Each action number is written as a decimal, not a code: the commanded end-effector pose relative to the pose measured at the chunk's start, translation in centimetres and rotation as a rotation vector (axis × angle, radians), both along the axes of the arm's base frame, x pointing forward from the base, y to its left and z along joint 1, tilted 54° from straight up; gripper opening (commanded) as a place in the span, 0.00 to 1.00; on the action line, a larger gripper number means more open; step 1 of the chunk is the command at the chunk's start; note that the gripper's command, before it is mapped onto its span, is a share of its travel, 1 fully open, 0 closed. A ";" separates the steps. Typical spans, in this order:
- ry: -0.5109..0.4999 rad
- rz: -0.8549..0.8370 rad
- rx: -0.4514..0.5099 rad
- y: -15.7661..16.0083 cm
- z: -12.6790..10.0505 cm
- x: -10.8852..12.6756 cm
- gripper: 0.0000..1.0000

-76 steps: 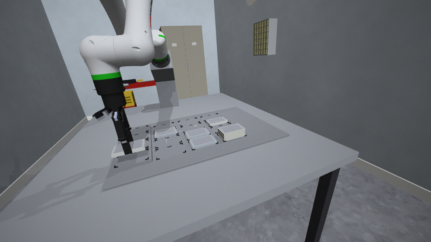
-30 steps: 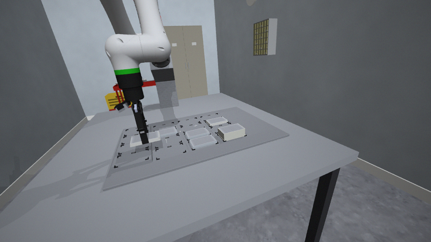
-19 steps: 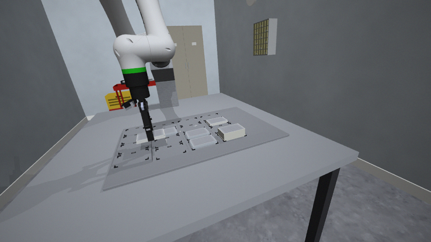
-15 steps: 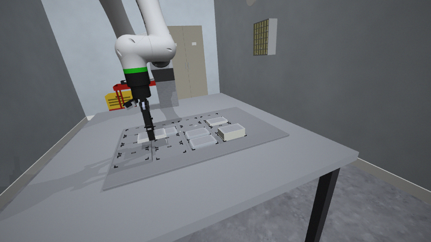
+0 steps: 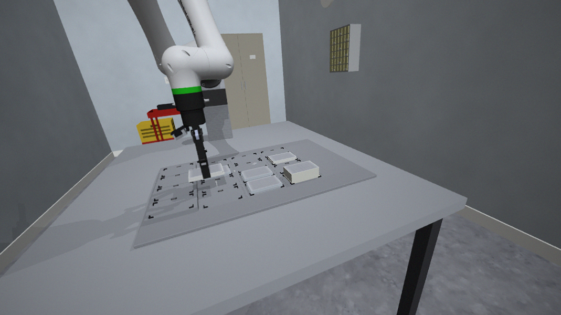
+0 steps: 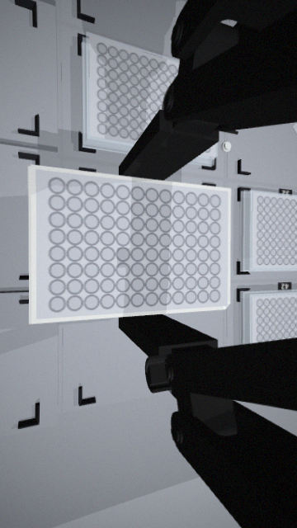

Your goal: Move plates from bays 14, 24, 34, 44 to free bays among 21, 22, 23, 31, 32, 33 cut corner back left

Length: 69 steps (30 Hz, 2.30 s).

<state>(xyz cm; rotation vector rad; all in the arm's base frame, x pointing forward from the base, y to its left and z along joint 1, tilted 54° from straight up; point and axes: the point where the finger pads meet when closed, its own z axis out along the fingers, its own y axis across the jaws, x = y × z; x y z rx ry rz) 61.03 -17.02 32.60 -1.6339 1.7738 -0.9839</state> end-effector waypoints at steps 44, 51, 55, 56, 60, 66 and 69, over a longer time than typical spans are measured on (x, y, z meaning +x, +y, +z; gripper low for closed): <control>-0.002 -0.003 -0.002 9.1 -5.6 -2.4 0.10; -0.002 -0.003 -0.002 10.2 -6.2 -2.7 0.10; -0.002 -0.003 -0.002 11.1 -6.8 -2.9 0.10; -0.002 -0.003 -0.002 11.3 -6.9 -3.0 0.10; -0.002 -0.003 -0.002 12.2 -7.5 -3.2 0.10; -0.002 -0.003 -0.002 13.3 -8.2 -3.5 0.10; -0.002 -0.003 -0.002 13.7 -8.5 -3.6 0.10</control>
